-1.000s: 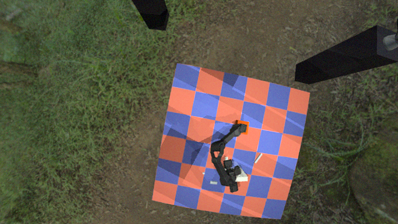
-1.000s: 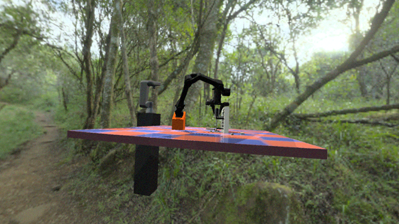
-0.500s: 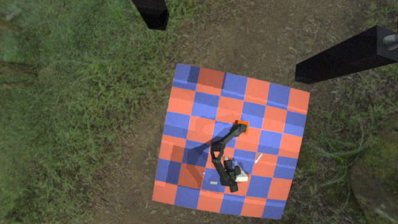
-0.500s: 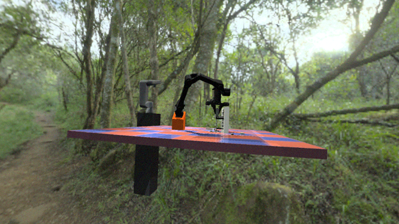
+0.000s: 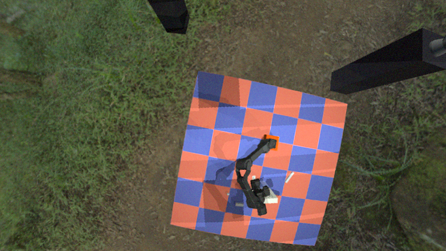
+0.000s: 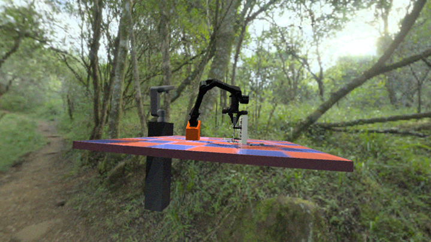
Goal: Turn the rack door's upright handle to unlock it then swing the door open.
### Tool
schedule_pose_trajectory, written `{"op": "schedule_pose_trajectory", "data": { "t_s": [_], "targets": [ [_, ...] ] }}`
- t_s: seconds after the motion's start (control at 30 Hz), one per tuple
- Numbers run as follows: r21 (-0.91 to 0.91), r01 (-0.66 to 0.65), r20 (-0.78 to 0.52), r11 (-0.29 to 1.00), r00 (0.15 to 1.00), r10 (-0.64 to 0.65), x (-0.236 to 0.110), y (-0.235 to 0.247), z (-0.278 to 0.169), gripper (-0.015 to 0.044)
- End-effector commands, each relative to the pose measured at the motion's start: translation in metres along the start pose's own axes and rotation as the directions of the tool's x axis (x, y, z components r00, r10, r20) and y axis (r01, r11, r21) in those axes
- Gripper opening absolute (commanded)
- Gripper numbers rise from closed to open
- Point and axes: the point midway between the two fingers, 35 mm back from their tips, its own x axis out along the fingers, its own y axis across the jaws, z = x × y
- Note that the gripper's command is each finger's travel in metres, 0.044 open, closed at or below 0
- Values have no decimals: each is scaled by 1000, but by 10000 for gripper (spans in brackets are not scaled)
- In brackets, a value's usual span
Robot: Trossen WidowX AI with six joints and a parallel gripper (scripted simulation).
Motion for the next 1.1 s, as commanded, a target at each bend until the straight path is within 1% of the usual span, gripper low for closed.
{"op": "schedule_pose_trajectory", "data": {
  "t_s": [0.0, 0.47, 1.07],
  "targets": [
    [28, -1, 1, 1000, 1000, 1, 0, 1, 1, 25],
    [301, -2, 2, 954, 1000, 1, 0, 11, 9, 25],
    [582, -3, 3, 813, 1000, 2, 0, 30, 28, 25]
  ]
}}
